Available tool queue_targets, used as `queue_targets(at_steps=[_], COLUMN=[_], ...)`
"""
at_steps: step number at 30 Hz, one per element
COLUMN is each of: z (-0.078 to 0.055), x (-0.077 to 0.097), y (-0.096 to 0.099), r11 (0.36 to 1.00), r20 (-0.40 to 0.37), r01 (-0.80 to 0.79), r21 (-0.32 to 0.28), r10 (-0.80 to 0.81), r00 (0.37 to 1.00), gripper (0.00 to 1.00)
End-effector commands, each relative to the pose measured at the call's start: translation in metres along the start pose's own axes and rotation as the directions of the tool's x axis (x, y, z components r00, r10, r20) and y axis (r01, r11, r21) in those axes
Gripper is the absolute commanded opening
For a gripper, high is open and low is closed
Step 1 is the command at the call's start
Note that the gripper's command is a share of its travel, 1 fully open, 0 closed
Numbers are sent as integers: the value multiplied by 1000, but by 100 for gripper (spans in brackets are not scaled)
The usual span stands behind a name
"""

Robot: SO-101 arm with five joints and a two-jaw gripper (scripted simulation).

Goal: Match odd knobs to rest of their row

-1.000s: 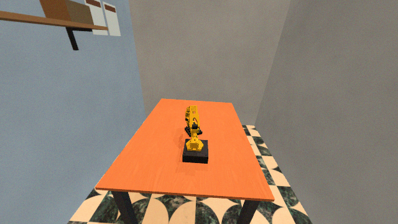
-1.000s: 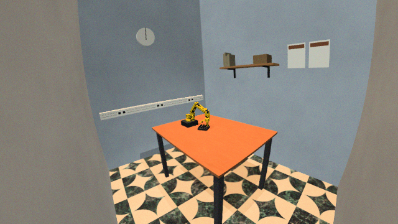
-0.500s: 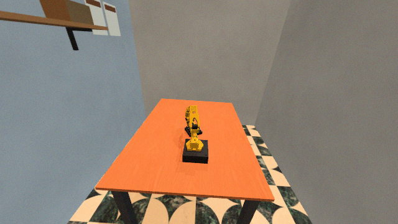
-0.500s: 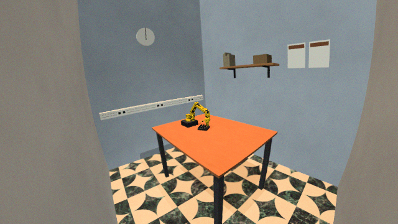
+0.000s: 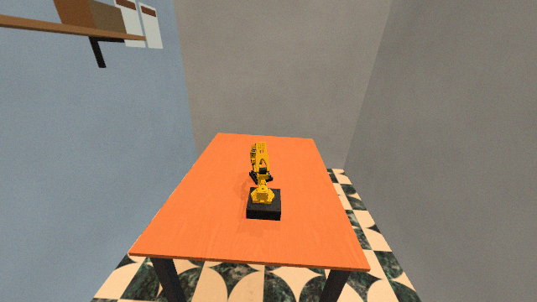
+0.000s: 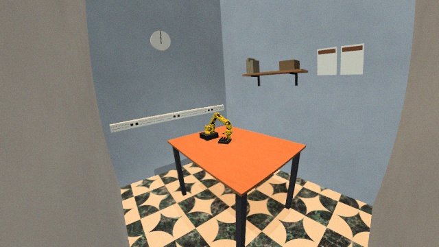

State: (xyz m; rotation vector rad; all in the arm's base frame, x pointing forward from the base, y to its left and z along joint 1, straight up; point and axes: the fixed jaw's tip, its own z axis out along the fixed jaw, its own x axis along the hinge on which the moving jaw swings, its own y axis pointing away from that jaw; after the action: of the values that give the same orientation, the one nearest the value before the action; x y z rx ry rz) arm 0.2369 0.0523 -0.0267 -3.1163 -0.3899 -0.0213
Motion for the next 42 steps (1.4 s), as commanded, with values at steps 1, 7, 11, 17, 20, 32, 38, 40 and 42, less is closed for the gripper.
queue_targets(at_steps=[1, 7, 11, 17, 20, 32, 38, 40, 42], z=[1, 1, 1, 1, 1, 1, 1, 1, 1], x=[-2, -2, -3, -3, -4, -5, -5, -5, -5], y=[-3, -3, -3, -3, -3, -4, -4, -4, -4], r11=[998, 991, 980, 954, 948, 861, 824, 804, 782], r20=[12, 12, 12, 11, 11, 10, 10, 10, 10], r01=[-61, -131, -200, -301, -318, -508, -567, -595, -623], r21=[0, -1, -2, -3, -3, -5, -6, -6, -7], r10=[61, 131, 200, 301, 318, 508, 567, 595, 623], r00=[998, 991, 980, 954, 948, 861, 824, 804, 782], gripper=[1, 1, 1, 1, 1, 1, 1, 1, 1])
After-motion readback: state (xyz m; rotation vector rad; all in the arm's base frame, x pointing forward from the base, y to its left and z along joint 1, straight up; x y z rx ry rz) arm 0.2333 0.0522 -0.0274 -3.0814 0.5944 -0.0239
